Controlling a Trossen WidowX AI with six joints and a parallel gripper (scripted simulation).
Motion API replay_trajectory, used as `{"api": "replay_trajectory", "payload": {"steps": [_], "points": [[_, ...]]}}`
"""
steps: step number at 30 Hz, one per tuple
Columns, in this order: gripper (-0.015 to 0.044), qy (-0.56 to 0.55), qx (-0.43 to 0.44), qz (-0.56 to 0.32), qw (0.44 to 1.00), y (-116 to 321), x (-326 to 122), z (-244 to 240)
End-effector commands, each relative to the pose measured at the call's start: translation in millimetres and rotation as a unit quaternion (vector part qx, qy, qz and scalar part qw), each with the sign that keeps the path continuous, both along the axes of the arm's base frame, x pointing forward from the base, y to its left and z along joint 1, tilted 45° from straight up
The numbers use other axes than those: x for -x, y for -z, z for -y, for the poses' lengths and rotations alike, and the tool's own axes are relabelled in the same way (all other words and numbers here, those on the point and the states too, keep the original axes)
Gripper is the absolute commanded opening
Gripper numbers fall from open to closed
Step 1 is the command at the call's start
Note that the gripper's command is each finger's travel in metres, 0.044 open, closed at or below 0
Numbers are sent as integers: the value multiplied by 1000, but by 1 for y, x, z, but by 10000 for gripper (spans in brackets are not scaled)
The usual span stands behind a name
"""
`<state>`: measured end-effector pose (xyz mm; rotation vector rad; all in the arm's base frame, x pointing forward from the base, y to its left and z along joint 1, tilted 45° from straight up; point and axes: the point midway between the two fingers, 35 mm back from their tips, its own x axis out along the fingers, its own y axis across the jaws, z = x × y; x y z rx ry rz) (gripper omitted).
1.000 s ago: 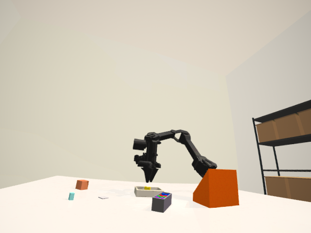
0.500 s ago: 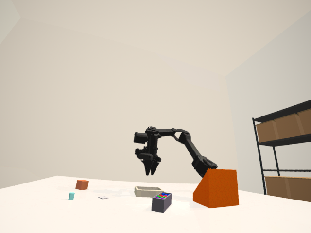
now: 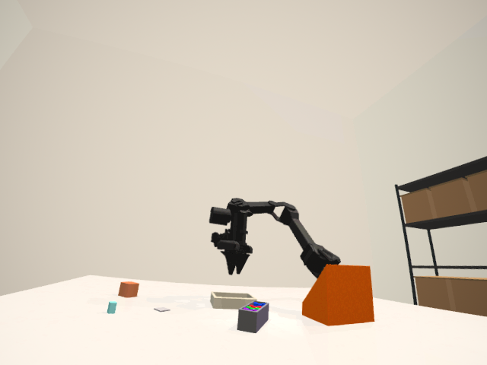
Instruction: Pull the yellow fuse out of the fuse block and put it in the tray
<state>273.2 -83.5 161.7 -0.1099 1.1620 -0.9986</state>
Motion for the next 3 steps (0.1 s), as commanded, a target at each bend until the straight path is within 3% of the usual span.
{"api": "replay_trajectory", "payload": {"steps": [1,3], "points": [[330,0,0,0,1000,0,0,0],[330,0,0,0,1000,0,0,0]]}}
